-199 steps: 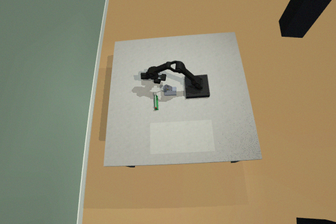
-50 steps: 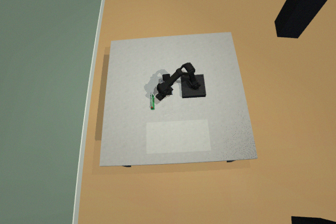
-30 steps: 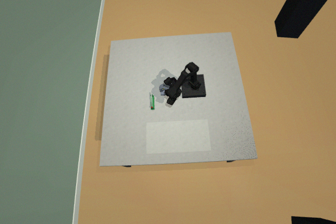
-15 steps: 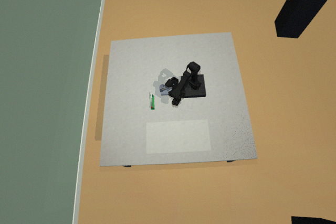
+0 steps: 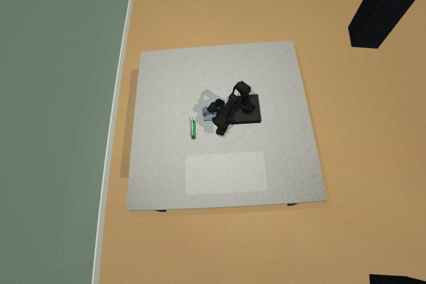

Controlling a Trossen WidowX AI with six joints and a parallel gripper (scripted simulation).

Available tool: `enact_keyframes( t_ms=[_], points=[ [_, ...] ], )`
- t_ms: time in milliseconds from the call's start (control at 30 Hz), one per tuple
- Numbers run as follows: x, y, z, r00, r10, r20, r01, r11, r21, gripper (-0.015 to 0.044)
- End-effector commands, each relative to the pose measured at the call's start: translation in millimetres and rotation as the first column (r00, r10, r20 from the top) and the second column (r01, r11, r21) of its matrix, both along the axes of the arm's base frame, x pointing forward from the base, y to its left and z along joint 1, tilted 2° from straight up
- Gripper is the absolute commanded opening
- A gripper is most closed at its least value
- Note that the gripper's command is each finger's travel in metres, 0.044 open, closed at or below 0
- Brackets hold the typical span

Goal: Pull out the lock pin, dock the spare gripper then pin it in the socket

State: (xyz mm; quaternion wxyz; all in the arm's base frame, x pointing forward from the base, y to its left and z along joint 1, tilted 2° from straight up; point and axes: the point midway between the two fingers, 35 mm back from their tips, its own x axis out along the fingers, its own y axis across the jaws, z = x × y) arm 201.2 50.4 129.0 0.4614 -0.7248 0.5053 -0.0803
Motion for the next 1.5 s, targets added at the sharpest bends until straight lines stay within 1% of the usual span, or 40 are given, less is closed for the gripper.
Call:
enact_keyframes(
  t_ms=[0,1467],
  points=[
    [5.2,1.6,-1.1,1.0,0.008,0.002,-0.008,1.0,-0.011,0.0],
    [44.1,5.6,-35.1,1.0,0.007,0.007,-0.007,1.0,-0.011,0.0]
  ],
)
